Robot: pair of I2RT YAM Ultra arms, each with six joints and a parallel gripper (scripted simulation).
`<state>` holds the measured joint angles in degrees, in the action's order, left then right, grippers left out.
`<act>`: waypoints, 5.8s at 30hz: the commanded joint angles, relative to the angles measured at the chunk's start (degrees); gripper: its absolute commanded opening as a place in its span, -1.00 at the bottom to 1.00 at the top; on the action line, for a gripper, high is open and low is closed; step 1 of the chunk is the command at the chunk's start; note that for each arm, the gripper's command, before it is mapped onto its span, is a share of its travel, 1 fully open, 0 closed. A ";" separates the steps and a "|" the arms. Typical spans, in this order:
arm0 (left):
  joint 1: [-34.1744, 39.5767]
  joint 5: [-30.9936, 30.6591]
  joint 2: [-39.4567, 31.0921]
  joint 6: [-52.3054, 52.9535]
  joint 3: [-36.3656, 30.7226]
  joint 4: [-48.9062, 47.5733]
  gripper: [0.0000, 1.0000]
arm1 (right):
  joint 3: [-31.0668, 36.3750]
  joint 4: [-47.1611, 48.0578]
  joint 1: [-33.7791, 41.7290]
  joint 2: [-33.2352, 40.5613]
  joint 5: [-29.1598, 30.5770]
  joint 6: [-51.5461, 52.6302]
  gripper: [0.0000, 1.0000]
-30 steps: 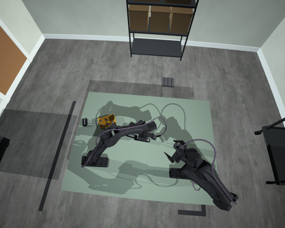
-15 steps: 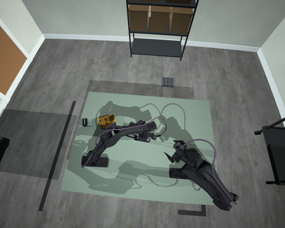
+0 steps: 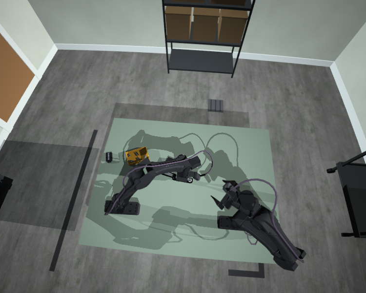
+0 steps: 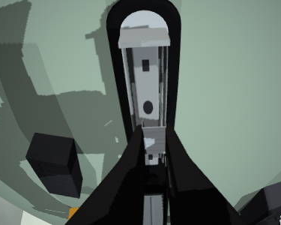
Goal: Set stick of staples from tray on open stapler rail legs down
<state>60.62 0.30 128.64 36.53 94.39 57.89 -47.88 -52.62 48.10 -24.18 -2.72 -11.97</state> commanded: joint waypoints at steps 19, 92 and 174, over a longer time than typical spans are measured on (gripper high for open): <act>1.28 -1.16 -3.53 0.70 3.49 0.59 -0.88 | -0.21 0.23 -0.40 1.10 -0.31 -0.13 1.00; -0.51 -0.14 -2.70 0.50 1.70 0.39 -0.88 | -0.21 0.23 -0.40 1.10 -0.31 -0.13 1.00; 1.20 0.59 0.37 0.64 -1.09 -4.21 -0.88 | -0.21 0.23 -0.40 1.10 -0.31 -0.13 1.00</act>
<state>60.99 0.14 128.68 37.50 93.95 55.09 -47.88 -52.62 48.10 -24.18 -2.72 -11.97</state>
